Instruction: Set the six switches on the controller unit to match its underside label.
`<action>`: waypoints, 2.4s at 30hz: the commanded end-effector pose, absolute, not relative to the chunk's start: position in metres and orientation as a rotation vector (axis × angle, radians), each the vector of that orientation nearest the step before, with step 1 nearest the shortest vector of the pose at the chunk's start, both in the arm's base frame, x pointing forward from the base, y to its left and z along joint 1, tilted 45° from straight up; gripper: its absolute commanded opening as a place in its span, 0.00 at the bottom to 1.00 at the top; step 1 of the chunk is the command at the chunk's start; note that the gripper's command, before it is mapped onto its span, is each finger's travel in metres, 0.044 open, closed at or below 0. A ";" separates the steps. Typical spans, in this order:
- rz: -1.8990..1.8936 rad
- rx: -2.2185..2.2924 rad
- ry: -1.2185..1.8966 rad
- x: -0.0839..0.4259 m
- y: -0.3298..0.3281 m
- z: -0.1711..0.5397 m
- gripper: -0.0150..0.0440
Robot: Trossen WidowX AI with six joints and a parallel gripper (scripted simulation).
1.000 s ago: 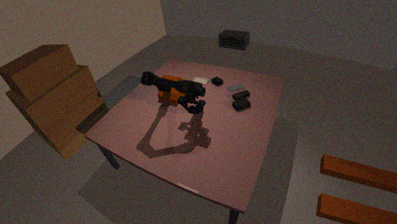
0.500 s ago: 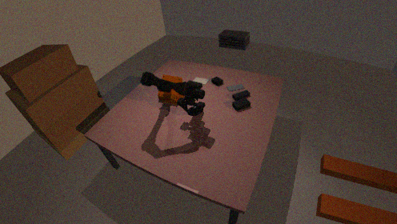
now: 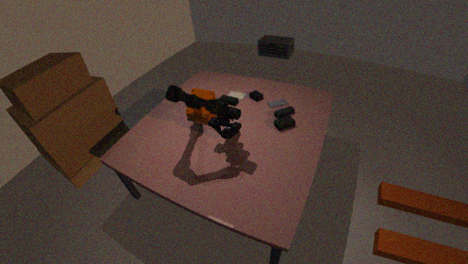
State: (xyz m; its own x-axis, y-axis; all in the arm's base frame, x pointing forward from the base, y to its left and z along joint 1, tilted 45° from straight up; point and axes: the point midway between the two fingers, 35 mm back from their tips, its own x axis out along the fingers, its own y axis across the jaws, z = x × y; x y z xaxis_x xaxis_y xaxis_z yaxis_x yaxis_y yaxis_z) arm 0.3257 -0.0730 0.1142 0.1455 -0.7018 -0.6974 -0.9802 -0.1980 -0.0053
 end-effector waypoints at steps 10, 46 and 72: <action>0.820 -1.966 1.595 0.326 -0.080 0.108 0.83; 0.818 -1.968 1.595 0.331 -0.105 0.094 0.83; 0.799 -1.963 1.607 0.332 -0.110 0.094 1.00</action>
State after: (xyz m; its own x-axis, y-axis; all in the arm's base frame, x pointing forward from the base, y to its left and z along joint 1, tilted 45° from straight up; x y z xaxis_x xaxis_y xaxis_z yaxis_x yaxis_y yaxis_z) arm 0.3317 -0.1098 0.0943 0.1413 -0.7018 -0.6982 -0.9803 -0.1974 0.0000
